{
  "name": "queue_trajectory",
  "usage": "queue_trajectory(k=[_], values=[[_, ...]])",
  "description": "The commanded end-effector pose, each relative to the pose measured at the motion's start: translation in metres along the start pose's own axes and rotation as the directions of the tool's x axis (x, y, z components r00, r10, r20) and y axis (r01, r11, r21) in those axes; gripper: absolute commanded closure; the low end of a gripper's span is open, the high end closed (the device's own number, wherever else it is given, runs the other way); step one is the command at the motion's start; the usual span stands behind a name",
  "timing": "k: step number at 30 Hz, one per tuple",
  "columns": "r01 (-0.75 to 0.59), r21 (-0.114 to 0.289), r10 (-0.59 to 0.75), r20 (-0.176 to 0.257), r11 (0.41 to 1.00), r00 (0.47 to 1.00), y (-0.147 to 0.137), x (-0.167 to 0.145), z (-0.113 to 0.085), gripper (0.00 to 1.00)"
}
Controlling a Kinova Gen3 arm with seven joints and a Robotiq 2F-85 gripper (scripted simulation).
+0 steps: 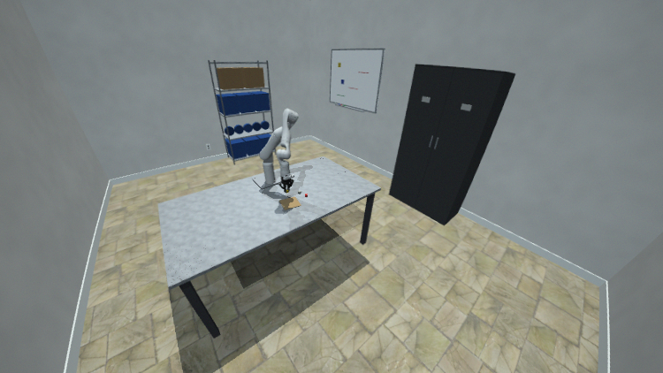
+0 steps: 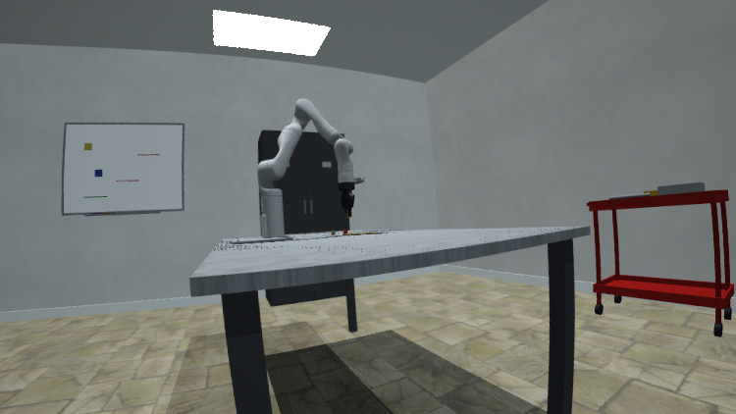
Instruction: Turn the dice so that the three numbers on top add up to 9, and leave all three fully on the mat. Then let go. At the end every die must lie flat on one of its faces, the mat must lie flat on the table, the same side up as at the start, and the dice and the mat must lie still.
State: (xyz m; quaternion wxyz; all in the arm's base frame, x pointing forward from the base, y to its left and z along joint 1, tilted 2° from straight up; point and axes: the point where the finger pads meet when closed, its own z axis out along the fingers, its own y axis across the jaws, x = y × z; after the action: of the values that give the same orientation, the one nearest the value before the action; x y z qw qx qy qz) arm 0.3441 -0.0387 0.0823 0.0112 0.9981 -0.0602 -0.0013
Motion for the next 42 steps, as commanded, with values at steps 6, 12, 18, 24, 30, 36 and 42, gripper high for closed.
queue_trajectory(k=[6,12,18,24,30,36,42], values=[[-0.01,-0.005,0.01,0.007,1.0,1.0,0.004,-0.002,0.036,0.85],[-0.01,-0.005,0.01,0.007,1.0,1.0,0.004,-0.002,0.059,0.85],[-0.01,-0.005,0.01,0.007,1.0,1.0,0.004,-0.002,0.068,0.85],[-0.01,-0.005,0.01,0.007,1.0,1.0,0.004,-0.002,0.071,0.85],[-0.01,-0.005,0.01,0.007,1.0,1.0,0.004,-0.002,0.071,0.85],[-0.01,-0.005,0.01,0.007,1.0,1.0,0.004,-0.002,0.071,0.85],[-0.01,-0.005,0.01,0.007,1.0,1.0,0.004,-0.002,0.071,0.85]])
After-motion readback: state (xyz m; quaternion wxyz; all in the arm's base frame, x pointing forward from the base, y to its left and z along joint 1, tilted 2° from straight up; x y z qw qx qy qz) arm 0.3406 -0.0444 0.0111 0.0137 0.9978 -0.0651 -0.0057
